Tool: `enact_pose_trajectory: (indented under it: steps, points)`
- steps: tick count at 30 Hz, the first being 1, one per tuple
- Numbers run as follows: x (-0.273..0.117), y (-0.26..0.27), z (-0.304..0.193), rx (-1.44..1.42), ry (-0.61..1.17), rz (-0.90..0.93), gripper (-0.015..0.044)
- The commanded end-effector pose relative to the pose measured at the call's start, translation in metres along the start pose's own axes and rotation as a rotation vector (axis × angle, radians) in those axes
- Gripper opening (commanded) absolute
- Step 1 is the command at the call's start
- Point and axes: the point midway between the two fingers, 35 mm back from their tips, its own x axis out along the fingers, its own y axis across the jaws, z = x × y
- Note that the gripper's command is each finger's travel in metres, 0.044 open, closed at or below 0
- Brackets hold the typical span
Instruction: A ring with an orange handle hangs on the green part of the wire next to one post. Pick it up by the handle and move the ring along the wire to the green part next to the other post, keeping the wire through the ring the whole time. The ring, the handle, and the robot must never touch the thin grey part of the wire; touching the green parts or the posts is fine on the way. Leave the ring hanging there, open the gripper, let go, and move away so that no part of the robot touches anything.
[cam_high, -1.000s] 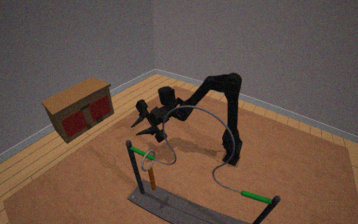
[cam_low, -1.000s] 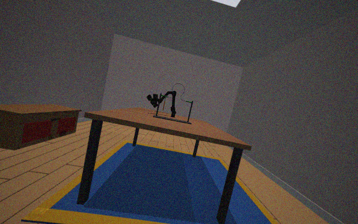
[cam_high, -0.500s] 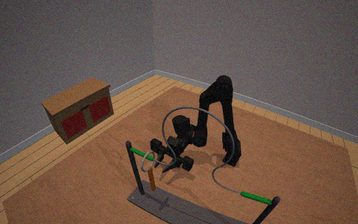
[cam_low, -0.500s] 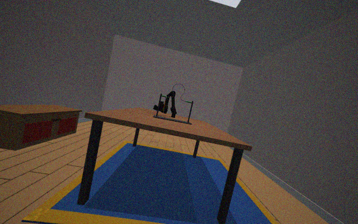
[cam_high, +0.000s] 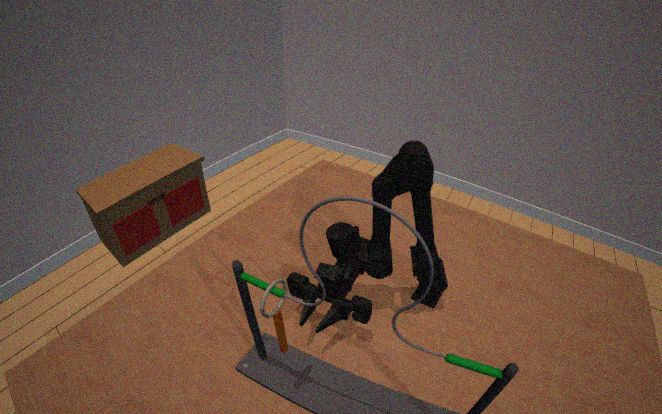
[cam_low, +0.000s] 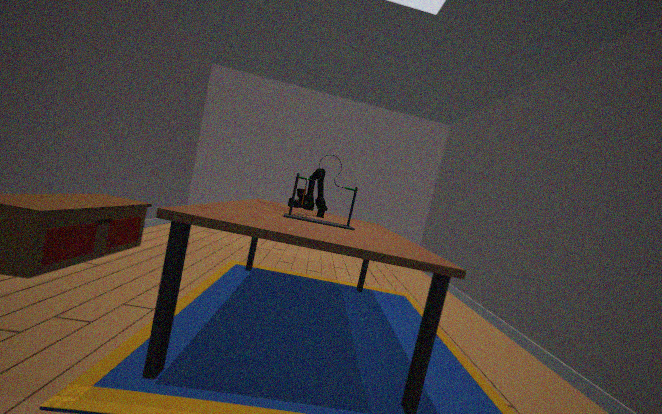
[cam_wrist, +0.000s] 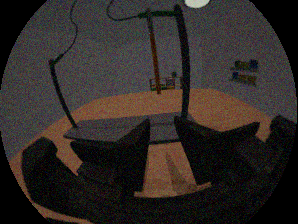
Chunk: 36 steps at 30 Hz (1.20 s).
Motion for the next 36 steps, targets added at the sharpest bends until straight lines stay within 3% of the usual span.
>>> enact_pose_trajectory:
  steps: [1, 7, 36]
  points:
    - [0.017, -0.006, 0.021, -0.016, -0.008, -0.002, 0.0160]
    - [0.037, -0.003, 0.047, -0.016, -0.015, -0.003, 0.0160]
    - [0.073, -0.006, 0.050, -0.017, -0.016, -0.003, 0.0160]
